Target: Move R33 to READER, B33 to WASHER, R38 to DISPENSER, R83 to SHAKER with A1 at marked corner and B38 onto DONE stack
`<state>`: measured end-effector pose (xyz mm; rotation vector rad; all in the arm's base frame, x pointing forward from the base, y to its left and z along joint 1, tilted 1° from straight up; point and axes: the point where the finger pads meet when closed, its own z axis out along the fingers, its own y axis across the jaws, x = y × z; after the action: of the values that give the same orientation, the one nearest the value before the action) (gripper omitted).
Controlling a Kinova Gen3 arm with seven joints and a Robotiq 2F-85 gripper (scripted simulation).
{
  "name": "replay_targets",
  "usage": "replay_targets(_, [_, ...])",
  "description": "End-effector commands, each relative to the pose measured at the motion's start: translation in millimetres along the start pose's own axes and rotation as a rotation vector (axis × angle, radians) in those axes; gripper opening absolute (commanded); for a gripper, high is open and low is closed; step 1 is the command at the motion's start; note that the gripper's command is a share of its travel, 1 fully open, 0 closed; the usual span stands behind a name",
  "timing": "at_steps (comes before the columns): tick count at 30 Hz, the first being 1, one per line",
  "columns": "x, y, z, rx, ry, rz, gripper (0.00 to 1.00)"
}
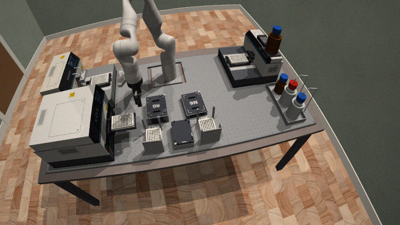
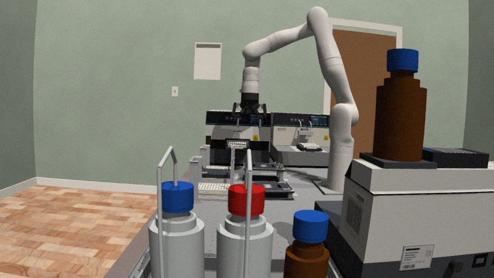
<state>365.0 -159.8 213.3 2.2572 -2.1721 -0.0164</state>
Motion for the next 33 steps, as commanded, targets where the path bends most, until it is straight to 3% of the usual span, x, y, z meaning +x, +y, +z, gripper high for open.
replay_targets(1, [-12.8,1.8,-2.2,0.008,-0.001,-0.001,1.00])
replay_targets(33, [-97.3,38.3,-1.6,0.005,-0.002,-0.001,1.00])
